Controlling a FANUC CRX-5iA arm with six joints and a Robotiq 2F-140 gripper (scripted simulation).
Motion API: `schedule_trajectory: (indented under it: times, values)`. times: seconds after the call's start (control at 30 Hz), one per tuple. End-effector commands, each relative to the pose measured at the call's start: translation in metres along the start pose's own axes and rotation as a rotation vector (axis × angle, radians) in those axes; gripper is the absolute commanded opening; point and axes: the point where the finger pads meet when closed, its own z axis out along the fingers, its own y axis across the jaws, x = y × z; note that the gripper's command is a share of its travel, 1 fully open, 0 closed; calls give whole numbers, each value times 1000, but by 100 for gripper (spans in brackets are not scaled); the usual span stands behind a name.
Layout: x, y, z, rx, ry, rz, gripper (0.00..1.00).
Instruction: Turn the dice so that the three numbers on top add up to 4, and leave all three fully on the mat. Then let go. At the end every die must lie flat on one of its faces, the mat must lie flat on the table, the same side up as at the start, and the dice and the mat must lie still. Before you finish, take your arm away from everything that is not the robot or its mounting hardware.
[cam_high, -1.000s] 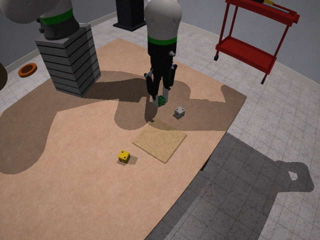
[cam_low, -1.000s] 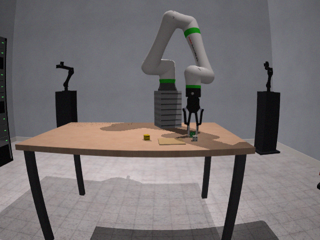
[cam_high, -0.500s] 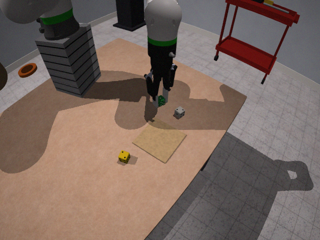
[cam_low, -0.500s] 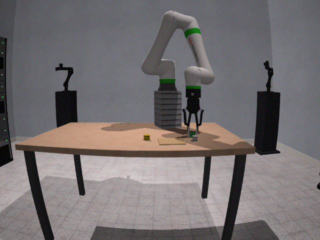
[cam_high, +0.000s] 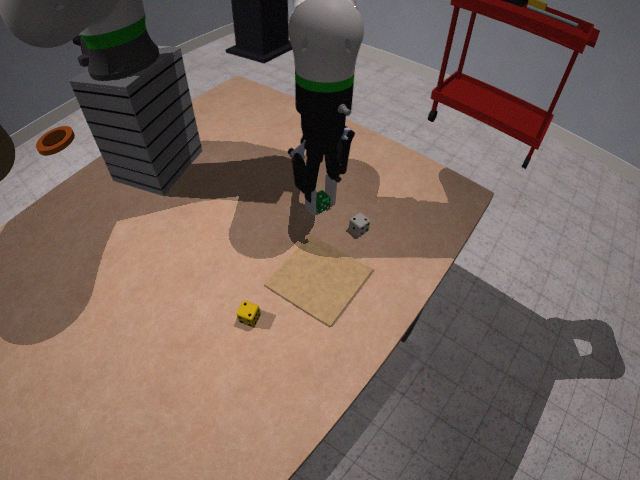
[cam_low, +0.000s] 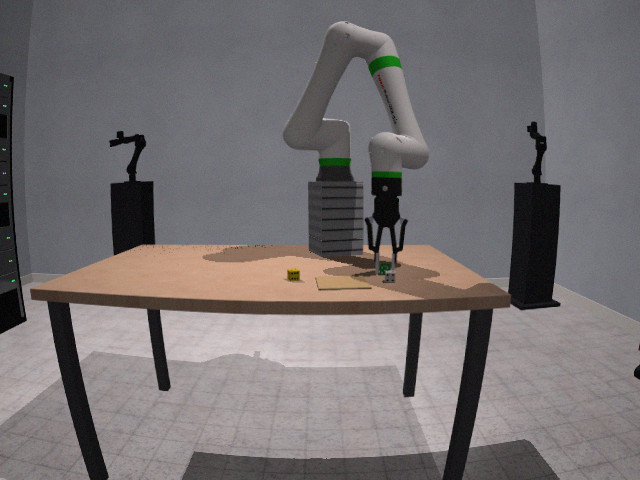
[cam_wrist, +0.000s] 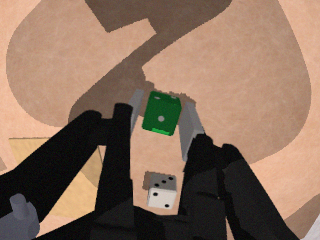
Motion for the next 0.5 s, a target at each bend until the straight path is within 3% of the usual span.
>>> schedule_trajectory:
  times: [0.0,0.33,0.37,0.47]
  values:
    - [0,0,0,0,0,0,28]
    - [0,0,0,0,0,0,28]
    - [0,0,0,0,0,0,16]
    - [0,0,0,0,0,0,16]
